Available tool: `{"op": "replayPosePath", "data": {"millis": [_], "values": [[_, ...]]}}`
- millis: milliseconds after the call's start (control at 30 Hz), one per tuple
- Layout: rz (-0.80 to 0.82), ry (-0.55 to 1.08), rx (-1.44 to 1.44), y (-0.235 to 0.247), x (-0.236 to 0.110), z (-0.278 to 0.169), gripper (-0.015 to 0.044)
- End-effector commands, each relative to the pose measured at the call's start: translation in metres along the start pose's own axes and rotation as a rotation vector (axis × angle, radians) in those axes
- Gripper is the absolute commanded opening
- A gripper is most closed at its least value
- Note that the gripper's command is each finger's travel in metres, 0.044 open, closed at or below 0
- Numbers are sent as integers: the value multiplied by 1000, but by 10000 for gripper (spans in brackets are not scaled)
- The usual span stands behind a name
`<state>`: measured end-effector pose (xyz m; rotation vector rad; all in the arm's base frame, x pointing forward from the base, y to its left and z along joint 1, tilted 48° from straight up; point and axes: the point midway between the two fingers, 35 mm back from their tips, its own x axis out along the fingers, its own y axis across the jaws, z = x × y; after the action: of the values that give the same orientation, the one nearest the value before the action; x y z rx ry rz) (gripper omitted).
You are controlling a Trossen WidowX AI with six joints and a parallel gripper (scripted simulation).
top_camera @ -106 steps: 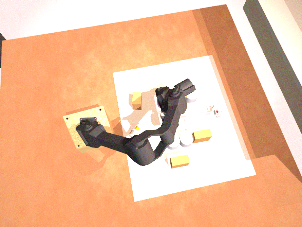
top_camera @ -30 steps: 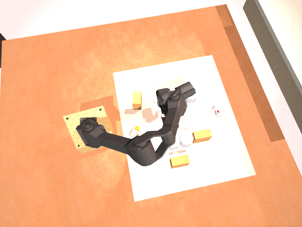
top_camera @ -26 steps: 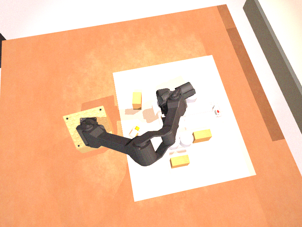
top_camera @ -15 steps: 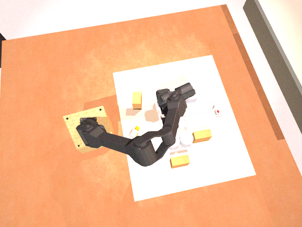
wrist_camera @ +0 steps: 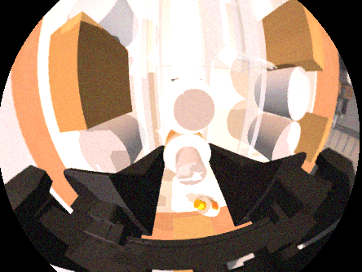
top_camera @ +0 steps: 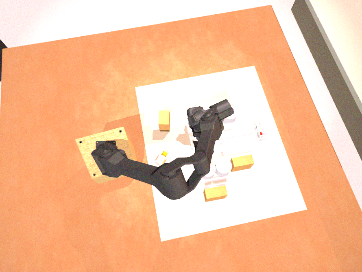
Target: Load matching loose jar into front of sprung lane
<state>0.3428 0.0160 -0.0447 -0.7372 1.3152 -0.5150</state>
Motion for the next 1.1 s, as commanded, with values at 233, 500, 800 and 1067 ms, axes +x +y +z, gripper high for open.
{"op": "replayPosePath", "data": {"millis": [233, 500, 800, 1067], "values": [[-9, -9, 6, -2, 0, 1, 0], [-9, -9, 6, -2, 0, -1, 0], [-9, -9, 6, -2, 0, -2, 0], [-9, -9, 5, -2, 0, -4, 0]]}}
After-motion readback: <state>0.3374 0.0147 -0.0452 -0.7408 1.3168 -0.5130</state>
